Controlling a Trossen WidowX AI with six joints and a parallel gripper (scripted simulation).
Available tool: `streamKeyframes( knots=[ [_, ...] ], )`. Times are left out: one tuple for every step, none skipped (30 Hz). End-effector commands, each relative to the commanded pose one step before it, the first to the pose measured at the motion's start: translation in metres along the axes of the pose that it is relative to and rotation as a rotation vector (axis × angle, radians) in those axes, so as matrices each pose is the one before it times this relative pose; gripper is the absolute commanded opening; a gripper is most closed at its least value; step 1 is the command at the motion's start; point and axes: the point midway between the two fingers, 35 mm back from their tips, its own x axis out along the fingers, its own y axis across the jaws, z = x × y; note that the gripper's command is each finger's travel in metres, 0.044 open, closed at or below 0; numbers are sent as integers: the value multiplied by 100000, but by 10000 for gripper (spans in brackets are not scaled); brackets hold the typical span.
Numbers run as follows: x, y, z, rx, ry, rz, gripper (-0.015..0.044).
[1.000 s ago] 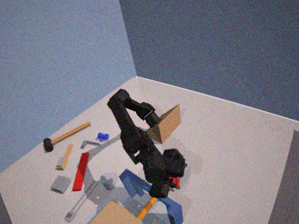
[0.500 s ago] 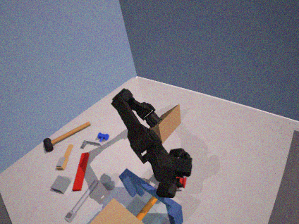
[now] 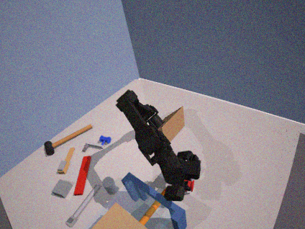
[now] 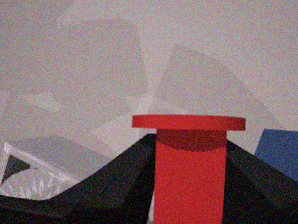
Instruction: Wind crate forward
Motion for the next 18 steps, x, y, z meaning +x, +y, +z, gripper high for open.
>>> streamKeyframes(
  knots=[
    [861, 1629, 1612, -2068, -1657, 3036, 0],
    [30, 69, 68, -3, -6, 3, 0],
    [44, 105, 99, -4, -9, 4, 0],
    [30, 70, 66, -3, -6, 3, 0],
    [43, 108, 97, -4, -9, 5, 0],
    [29, 72, 64, -3, -6, 3, 0],
    [42, 110, 95, -4, -9, 5, 0],
    [28, 74, 63, -3, -6, 3, 0],
    [37, 102, 83, -4, -8, 5, 0],
    [24, 67, 54, -2, -5, 3, 0],
    [0, 0, 0, 0, 0, 0, 0],
    [39, 112, 87, -4, -8, 5, 0],
    [39, 113, 87, -4, -8, 6, 0],
    [0, 0, 0, 0, 0, 0, 0],
    [31, 95, 70, -3, -7, 4, 0],
    [31, 95, 70, -3, -7, 5, 0],
    [0, 0, 0, 0, 0, 0, 0],
    [27, 87, 61, -3, -6, 4, 0]
  ],
)
